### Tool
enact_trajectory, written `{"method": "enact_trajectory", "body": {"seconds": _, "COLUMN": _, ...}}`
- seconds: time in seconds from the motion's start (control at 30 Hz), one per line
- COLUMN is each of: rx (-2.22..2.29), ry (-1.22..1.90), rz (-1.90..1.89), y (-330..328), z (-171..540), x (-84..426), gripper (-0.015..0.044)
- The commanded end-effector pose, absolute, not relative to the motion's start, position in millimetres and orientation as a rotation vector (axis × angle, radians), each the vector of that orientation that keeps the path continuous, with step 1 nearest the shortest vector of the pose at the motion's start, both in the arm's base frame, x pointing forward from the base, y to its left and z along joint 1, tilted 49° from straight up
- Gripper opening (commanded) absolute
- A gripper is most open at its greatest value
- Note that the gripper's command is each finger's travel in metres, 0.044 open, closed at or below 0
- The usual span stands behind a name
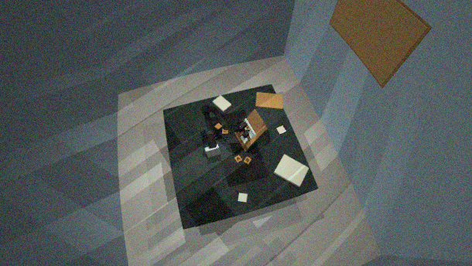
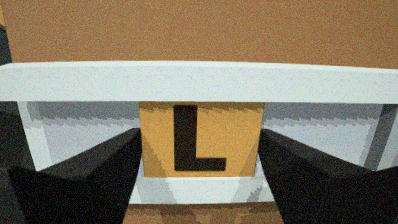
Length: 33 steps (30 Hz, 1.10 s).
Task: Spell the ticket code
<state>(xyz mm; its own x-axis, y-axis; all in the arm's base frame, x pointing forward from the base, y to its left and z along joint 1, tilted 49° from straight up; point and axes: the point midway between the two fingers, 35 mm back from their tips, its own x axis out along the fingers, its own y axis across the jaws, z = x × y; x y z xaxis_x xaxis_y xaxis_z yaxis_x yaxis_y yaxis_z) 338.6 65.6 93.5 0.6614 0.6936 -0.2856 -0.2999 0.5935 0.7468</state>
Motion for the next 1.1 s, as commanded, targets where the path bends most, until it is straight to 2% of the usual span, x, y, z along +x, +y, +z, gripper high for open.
{"method": "enact_trajectory", "body": {"seconds": 0.0, "rx": 0.716, "ry": 0.605, "rz": 0.624, "y": 64, "z": 92, "x": 339, "gripper": 0.0}}
{"method": "enact_trajectory", "body": {"seconds": 1.07, "rx": 0.715, "ry": 0.604, "rz": 0.624, "y": 55, "z": 80, "x": 344, "gripper": 0.0}}
